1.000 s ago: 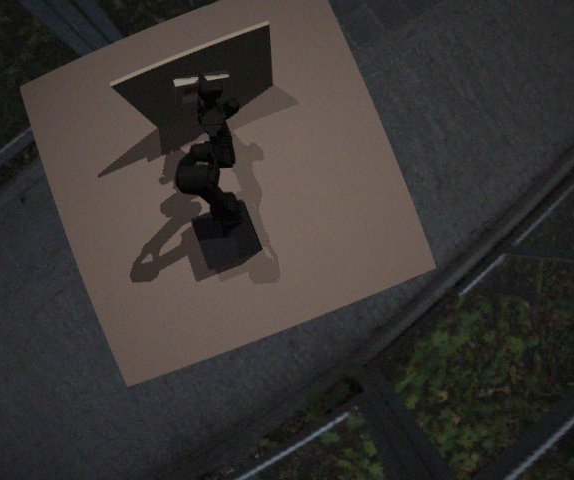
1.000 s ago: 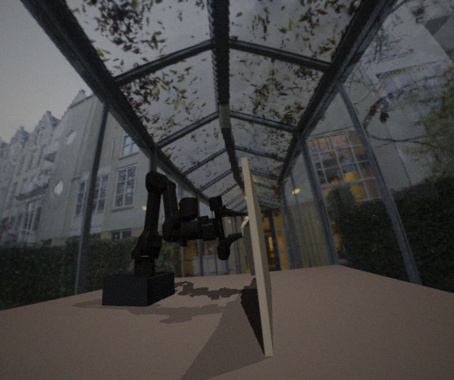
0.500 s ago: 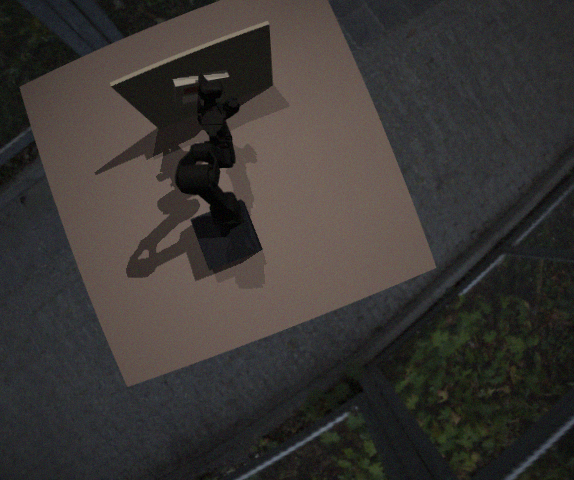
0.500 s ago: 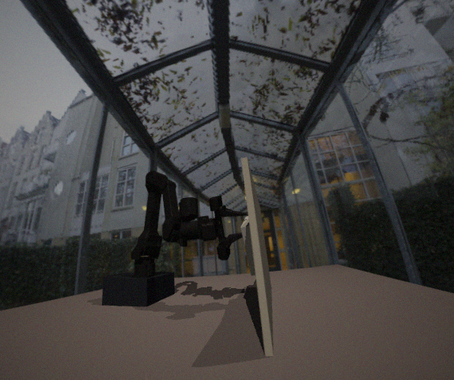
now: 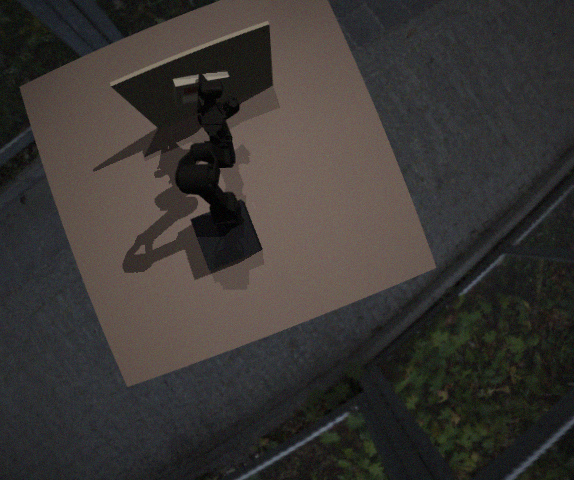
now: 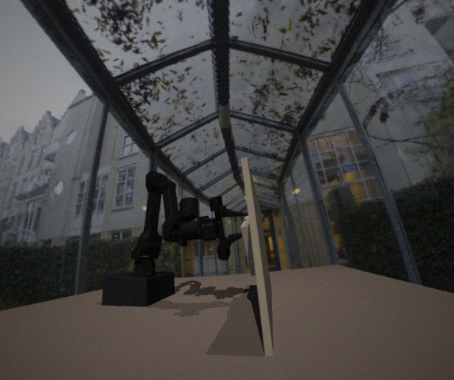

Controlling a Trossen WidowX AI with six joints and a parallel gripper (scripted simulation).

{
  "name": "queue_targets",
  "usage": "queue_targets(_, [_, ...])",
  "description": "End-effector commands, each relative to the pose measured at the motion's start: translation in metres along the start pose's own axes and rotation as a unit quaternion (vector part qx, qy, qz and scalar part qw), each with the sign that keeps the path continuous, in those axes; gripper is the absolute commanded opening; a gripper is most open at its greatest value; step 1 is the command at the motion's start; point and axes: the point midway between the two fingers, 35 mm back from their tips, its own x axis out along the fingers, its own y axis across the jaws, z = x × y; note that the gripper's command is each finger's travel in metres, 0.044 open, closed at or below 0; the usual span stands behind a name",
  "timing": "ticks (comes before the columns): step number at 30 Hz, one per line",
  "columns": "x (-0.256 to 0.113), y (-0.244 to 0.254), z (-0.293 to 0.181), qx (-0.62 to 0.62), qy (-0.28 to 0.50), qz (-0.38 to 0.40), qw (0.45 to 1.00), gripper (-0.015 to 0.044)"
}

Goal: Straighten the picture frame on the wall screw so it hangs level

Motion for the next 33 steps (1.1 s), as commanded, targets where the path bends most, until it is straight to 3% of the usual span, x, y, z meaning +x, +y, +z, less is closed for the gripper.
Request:
queue_targets(1, [0.0006, 0.0, 0.001, -0.003, -0.002, 0.0, 1.0, 0.0207])
queue_targets(6, [0.0006, 0.0, 0.001, -0.003, -0.002, 0.0, 1.0, 0.0076])
queue_targets(14, [0.0006, 0.0, 0.001, -0.003, -0.002, 0.0, 1.0, 0.0003])
queue_targets(33, [0.0004, 0.0034, 0.0003, -0.003, -0.002, 0.0, 1.0, 0.0])
